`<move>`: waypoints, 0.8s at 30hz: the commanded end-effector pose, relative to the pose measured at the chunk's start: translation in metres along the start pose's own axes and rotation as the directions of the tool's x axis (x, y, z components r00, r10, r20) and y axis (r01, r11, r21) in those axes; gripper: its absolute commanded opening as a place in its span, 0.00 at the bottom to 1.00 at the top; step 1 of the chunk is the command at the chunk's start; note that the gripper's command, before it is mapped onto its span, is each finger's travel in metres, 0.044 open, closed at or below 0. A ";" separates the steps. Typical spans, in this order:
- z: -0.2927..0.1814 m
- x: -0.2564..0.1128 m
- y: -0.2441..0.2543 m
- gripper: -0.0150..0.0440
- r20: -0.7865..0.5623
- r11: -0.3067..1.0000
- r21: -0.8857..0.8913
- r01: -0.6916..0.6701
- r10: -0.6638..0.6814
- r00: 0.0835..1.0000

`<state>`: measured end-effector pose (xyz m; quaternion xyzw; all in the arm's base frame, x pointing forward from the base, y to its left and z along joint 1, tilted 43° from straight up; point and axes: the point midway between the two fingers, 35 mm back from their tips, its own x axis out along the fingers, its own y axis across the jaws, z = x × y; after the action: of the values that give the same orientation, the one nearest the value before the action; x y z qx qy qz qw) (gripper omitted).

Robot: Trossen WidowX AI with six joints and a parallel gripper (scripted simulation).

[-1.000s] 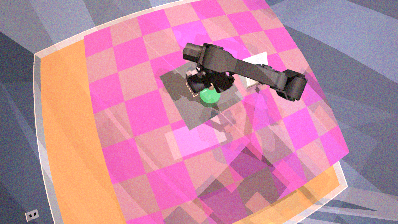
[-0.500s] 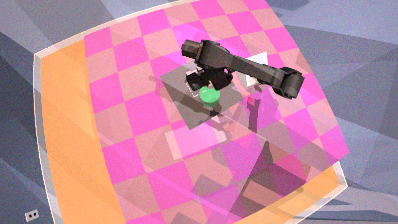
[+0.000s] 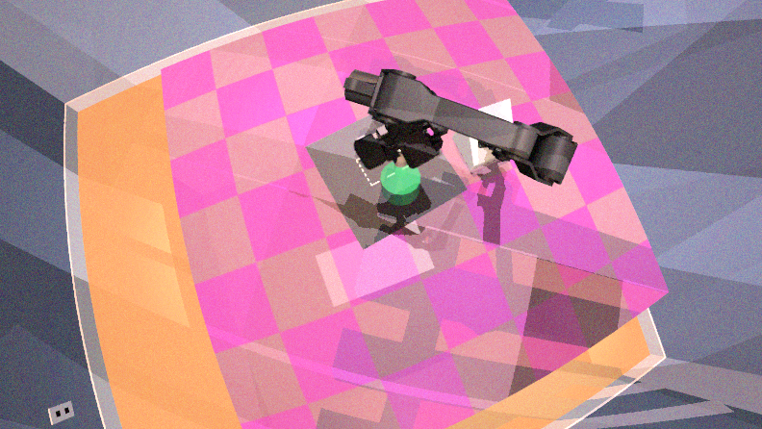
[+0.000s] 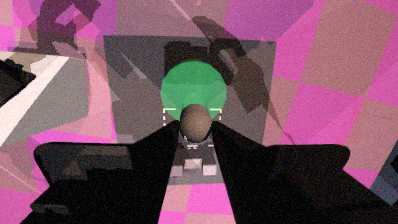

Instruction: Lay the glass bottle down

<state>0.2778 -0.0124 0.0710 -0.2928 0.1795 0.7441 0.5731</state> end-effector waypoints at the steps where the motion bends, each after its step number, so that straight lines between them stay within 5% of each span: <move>1: -0.010 -0.002 0.000 0.45 -0.008 1.000 -0.002 0.000 0.000 1.000; 24: -0.023 -0.004 0.000 0.45 0.032 1.000 0.011 0.003 -0.003 0.999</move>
<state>0.2817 -0.0232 0.0619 -0.2738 0.1728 0.7475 0.5800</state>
